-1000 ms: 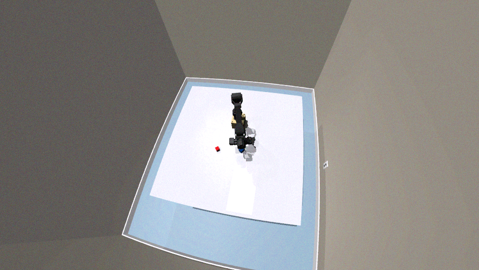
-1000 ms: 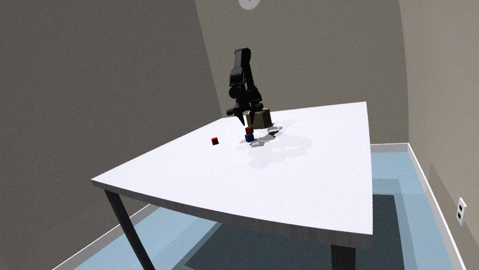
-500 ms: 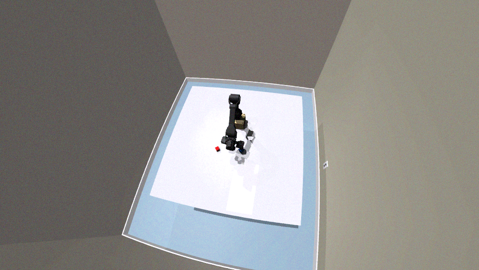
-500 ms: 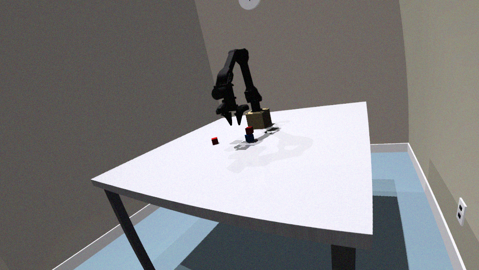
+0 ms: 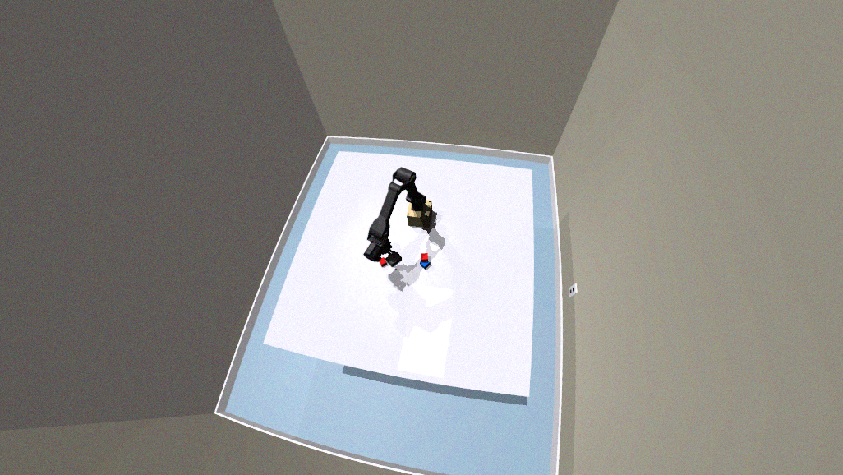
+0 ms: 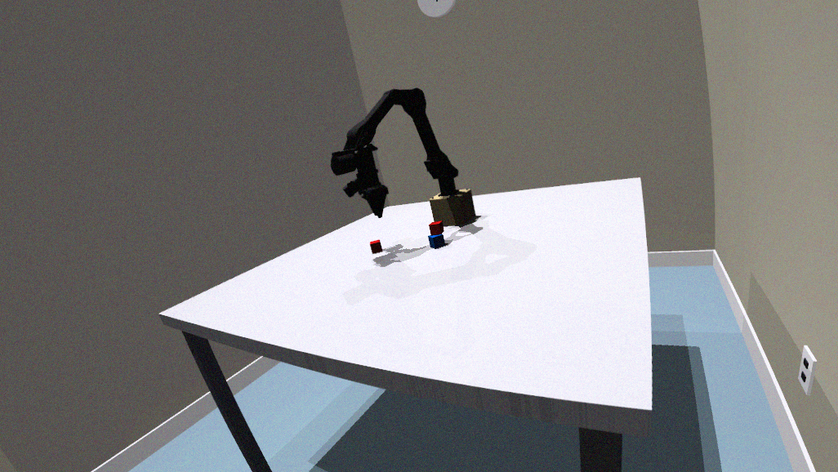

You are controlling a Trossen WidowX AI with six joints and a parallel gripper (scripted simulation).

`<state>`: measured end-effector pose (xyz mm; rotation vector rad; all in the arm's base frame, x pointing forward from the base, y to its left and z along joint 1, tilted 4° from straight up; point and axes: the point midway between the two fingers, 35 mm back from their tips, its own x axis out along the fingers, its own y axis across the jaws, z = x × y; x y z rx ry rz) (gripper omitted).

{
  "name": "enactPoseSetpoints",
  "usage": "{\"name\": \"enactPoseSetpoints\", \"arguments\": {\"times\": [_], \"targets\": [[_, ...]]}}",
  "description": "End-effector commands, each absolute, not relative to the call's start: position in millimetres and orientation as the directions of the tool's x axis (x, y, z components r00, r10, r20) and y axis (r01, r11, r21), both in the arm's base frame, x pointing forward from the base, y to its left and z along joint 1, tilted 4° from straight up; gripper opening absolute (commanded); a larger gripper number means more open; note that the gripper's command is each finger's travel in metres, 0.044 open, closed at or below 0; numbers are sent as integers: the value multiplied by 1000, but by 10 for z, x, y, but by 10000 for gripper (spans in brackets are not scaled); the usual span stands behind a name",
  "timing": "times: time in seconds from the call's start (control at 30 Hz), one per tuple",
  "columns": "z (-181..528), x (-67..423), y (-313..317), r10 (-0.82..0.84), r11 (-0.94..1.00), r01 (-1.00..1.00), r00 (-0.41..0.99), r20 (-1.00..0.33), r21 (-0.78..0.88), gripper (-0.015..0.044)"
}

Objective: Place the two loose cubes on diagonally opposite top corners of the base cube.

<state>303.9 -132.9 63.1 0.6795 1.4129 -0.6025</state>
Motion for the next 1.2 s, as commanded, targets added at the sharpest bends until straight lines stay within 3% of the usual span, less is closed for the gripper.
{"name": "enactPoseSetpoints", "arguments": {"times": [0.0, 0.17, 0.47, 1.17], "targets": [[691, 2993, -1612, 26, 556, 827, 77, -997, 78, 265], [718, 2951, -1768, 27, 487, 870, 77, -997, 81, 265], [117, 2997, -1751, 27, 487, 870, 77, -997, 81, 265], [-225, 3023, -1741, 28, 487, 870, 77, -997, 81, 265]]}}
